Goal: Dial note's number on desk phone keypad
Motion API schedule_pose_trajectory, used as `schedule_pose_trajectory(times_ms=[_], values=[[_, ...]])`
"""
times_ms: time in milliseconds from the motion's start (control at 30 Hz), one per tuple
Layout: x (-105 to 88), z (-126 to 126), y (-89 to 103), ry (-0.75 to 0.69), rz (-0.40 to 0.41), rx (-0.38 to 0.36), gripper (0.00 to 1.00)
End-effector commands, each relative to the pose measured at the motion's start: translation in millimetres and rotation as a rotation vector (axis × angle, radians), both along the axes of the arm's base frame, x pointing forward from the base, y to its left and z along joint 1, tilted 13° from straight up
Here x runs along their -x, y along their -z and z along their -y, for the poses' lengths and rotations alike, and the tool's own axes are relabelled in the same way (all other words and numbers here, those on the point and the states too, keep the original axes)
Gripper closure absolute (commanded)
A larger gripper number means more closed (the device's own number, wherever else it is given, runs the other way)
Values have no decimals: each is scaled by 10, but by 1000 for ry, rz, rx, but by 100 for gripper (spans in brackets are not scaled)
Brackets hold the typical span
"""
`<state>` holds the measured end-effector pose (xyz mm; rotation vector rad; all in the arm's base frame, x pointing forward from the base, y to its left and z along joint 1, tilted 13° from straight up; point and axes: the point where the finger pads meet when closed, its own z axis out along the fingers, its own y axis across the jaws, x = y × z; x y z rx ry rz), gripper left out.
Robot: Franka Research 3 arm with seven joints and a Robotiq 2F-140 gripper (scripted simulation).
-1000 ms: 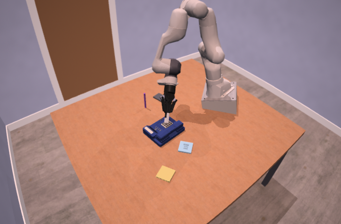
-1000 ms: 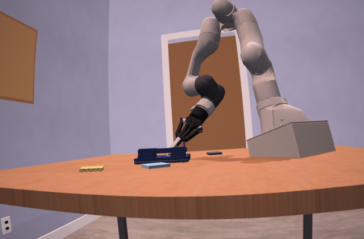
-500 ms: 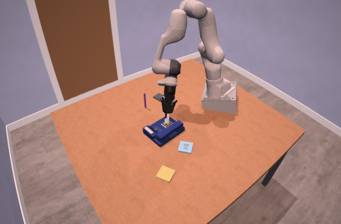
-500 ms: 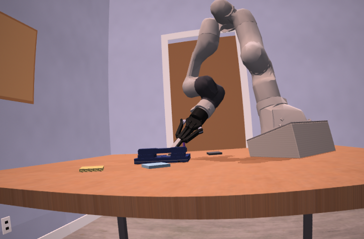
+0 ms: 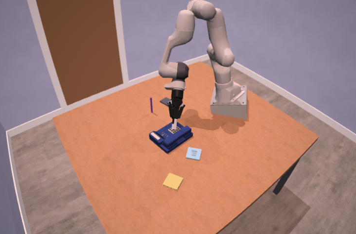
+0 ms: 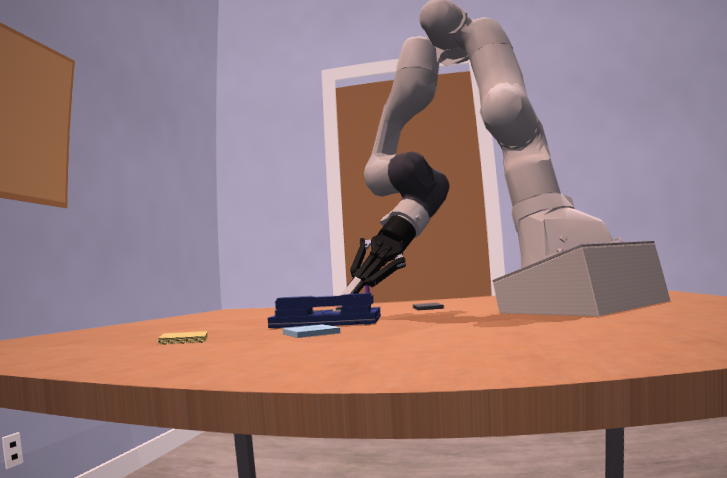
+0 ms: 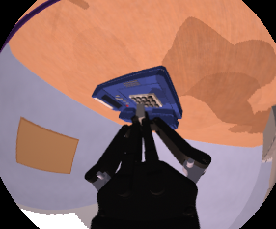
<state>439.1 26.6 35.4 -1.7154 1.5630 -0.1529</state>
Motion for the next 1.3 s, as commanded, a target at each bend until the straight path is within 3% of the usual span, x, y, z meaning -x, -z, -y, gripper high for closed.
schedule_pose_trajectory(times_ms=[0,600,900,1267], values=[[-8,8,3,-1,5,0,100],[-11,11,21,-1,5,0,100],[6,-7,-87,-1,5,0,100],[7,-7,-91,-1,5,0,100]])
